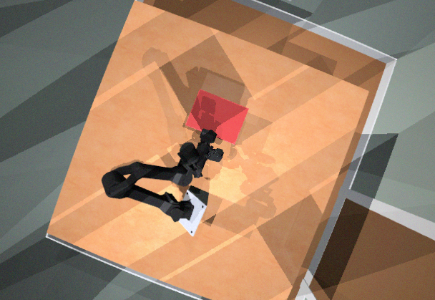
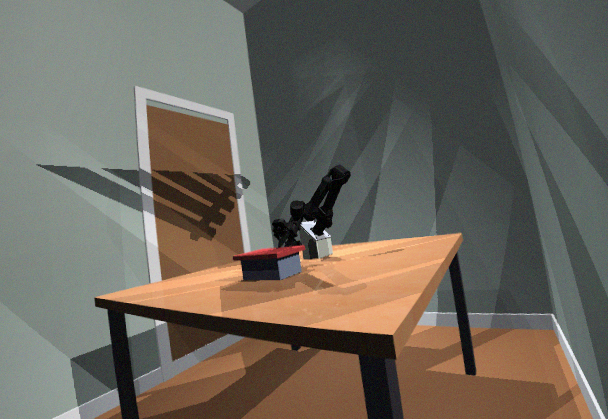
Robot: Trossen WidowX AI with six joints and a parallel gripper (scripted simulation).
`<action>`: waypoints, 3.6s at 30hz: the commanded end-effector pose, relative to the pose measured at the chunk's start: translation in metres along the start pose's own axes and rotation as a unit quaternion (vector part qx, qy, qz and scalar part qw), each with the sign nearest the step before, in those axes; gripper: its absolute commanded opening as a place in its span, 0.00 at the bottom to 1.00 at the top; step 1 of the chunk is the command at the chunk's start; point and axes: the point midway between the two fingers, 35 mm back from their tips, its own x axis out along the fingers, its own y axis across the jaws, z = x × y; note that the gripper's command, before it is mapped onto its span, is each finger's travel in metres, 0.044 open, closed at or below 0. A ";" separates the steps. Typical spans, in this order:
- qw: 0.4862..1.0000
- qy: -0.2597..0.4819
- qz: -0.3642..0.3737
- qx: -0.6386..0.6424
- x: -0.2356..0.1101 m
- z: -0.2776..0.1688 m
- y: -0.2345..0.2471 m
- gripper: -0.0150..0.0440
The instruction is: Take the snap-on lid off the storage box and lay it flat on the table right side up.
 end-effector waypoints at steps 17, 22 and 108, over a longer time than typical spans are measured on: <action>1.000 0.000 0.001 -0.001 -0.004 0.000 0.003 0.25; 1.000 0.000 0.001 -0.001 -0.005 0.000 0.004 0.25; 1.000 0.000 0.001 0.000 -0.007 0.000 0.012 0.25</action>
